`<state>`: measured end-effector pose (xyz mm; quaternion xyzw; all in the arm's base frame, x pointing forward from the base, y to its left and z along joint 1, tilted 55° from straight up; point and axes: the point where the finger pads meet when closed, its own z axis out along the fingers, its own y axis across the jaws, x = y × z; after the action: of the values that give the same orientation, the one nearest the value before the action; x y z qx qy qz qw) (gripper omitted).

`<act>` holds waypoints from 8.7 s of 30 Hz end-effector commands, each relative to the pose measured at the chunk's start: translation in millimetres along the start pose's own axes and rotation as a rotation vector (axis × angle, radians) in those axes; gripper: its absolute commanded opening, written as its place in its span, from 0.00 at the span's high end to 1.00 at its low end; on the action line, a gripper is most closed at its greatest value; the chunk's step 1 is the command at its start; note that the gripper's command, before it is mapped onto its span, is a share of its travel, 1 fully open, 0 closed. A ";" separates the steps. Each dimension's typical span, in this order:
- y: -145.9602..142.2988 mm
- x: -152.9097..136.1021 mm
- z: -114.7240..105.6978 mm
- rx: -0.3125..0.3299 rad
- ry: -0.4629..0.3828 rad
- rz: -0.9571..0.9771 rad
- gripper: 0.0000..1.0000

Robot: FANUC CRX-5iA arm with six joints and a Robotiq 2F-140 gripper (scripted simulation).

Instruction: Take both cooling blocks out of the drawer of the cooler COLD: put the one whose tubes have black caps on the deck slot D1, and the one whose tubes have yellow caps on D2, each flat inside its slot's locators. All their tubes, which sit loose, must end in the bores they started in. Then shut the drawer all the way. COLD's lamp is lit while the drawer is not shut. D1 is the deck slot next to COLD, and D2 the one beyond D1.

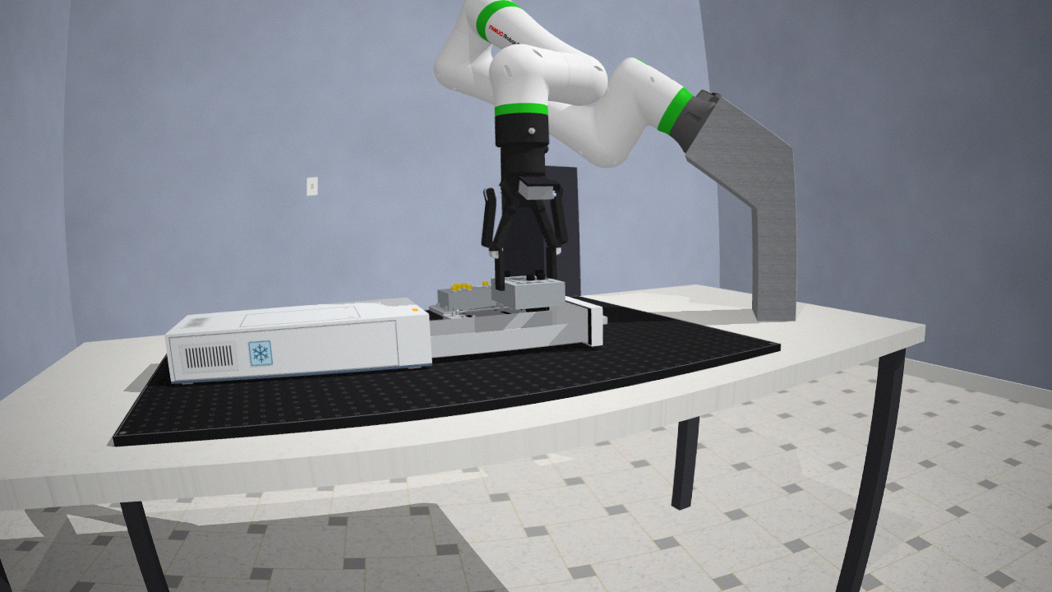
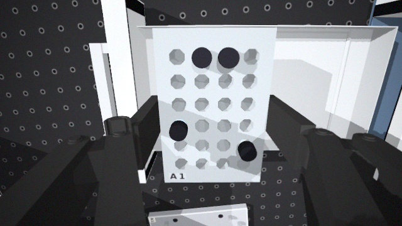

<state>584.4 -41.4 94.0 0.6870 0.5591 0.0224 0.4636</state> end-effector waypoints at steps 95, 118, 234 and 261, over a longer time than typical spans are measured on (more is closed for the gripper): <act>-2.8 -84.9 -50.6 -0.001 0.001 0.853 0.90; -5.1 -141.0 -50.5 -0.001 0.001 1.413 0.90; -9.4 -264.2 19.3 -0.001 0.001 1.455 0.90; -9.8 -264.1 36.2 -0.001 0.001 1.455 0.90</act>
<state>498.0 -272.7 195.1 0.8850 -0.0394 0.3249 0.3312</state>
